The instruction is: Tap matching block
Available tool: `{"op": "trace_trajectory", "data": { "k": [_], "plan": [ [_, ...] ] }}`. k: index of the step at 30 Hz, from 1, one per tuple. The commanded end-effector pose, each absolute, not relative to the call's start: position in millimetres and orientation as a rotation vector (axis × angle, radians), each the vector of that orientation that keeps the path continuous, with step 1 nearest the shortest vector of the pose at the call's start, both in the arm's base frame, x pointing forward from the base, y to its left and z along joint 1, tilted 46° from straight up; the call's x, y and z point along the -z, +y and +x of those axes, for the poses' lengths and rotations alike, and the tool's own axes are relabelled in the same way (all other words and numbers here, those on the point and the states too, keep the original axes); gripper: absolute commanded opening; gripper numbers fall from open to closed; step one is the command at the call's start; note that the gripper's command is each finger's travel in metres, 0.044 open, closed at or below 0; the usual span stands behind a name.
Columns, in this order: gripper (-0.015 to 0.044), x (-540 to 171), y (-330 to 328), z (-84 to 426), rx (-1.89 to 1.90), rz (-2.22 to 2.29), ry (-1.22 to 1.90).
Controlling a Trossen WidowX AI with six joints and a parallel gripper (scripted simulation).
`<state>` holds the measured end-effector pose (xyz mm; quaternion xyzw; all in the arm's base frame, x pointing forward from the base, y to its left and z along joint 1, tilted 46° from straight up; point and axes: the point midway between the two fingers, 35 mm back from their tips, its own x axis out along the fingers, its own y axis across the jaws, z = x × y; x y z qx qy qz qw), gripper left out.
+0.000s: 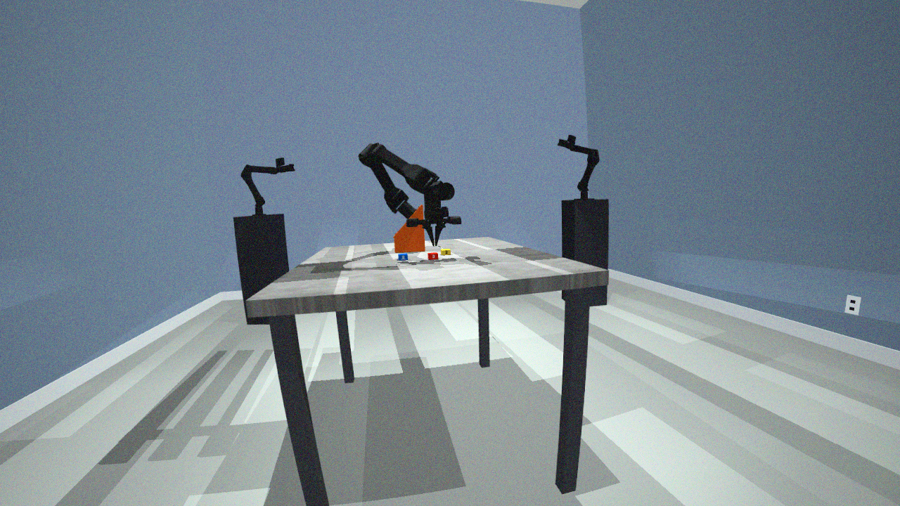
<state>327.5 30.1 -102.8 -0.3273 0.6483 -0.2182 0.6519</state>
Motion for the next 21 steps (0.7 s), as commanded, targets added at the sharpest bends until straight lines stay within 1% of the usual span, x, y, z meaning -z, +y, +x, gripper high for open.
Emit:
{"op": "trace_trajectory", "data": {
  "k": [1, 21],
  "plan": [
    [0.002, 105, 27, 328, 0.496, -0.746, 1.472],
    [0.002, 124, 7, 329, 0.498, -0.748, 1.471]
  ]
}}
